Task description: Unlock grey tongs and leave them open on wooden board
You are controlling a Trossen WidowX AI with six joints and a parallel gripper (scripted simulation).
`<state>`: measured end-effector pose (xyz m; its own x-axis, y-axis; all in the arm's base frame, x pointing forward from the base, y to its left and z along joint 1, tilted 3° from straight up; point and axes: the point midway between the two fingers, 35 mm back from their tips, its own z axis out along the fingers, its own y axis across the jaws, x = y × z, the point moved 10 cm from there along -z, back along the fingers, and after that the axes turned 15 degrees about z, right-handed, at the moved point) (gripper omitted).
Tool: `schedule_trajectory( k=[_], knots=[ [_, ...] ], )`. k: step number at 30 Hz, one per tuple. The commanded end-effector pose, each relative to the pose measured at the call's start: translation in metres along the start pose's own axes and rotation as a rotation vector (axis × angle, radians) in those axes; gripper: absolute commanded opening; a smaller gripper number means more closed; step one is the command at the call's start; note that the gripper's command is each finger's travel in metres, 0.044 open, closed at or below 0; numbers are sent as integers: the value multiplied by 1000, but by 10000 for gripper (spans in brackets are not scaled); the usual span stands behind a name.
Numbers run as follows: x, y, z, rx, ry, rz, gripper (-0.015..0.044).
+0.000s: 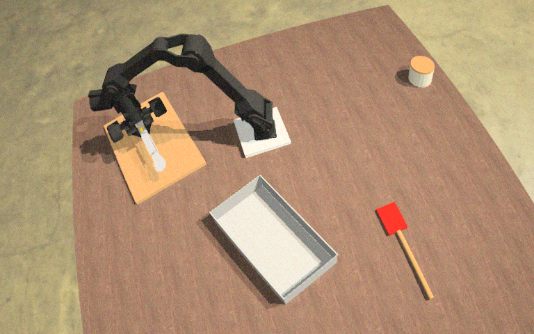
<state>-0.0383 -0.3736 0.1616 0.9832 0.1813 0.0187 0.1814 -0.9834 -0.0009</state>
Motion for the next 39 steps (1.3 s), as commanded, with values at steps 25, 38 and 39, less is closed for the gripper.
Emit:
schedule_trajectory(
  k=[25,38,39],
  knots=[
    [0,0,1,1,0,0,440],
    [-39,-121,-98,8,0,0,440],
    [-39,-134,-105,9,0,2,440]
  ],
)
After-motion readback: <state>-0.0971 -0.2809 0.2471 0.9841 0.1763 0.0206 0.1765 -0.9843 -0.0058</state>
